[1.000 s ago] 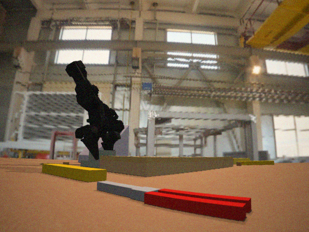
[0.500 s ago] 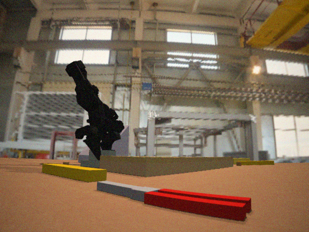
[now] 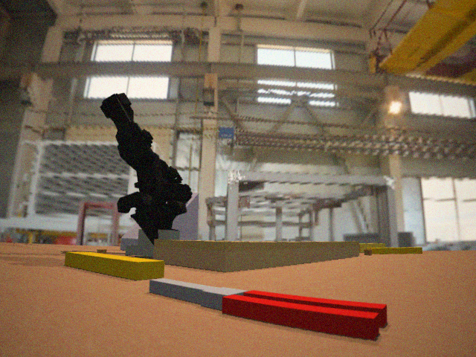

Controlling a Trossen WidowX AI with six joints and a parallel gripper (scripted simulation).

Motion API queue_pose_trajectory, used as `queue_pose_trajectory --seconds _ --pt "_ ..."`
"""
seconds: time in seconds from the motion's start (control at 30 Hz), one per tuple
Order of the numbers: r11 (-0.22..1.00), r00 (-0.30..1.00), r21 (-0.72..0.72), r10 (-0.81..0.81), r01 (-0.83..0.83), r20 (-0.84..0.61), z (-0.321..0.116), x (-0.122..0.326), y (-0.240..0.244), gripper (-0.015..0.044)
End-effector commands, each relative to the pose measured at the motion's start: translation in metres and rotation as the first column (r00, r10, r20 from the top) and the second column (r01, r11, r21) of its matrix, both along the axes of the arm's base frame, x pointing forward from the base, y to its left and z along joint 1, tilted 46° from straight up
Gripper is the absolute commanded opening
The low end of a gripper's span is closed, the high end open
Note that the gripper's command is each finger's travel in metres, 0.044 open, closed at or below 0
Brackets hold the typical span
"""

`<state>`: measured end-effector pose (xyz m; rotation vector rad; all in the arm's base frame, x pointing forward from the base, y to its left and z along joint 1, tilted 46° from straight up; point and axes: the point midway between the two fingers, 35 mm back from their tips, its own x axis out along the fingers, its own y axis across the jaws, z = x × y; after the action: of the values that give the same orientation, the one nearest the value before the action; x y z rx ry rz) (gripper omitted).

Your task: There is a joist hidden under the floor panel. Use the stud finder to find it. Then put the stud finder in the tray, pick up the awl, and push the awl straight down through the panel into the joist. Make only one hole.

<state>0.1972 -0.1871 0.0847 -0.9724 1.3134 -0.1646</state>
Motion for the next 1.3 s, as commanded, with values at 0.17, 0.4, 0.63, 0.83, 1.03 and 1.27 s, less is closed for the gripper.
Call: queue_pose_trajectory --seconds 0.17,0.4,0.63,0.83,1.03,1.27 --pt "1.000 1.000 0.007 -0.001 0.001 0.006 0.025 0.006 0.026 0.0000" --pt "1.000 1.000 0.007 -0.001 0.001 0.006 0.046 0.003 0.049 0.0000" --pt "1.000 1.000 -0.002 0.003 -0.003 0.009 0.067 -0.005 0.069 0.0000" --pt "1.000 1.000 -0.003 -0.001 0.001 0.013 0.070 -0.004 0.070 0.0000" --pt "0.999 0.998 0.002 -0.038 0.038 0.047 0.078 0.014 0.070 0.0000" --pt "0.996 0.991 0.010 -0.092 0.091 0.098 0.086 0.042 0.070 0.0000"
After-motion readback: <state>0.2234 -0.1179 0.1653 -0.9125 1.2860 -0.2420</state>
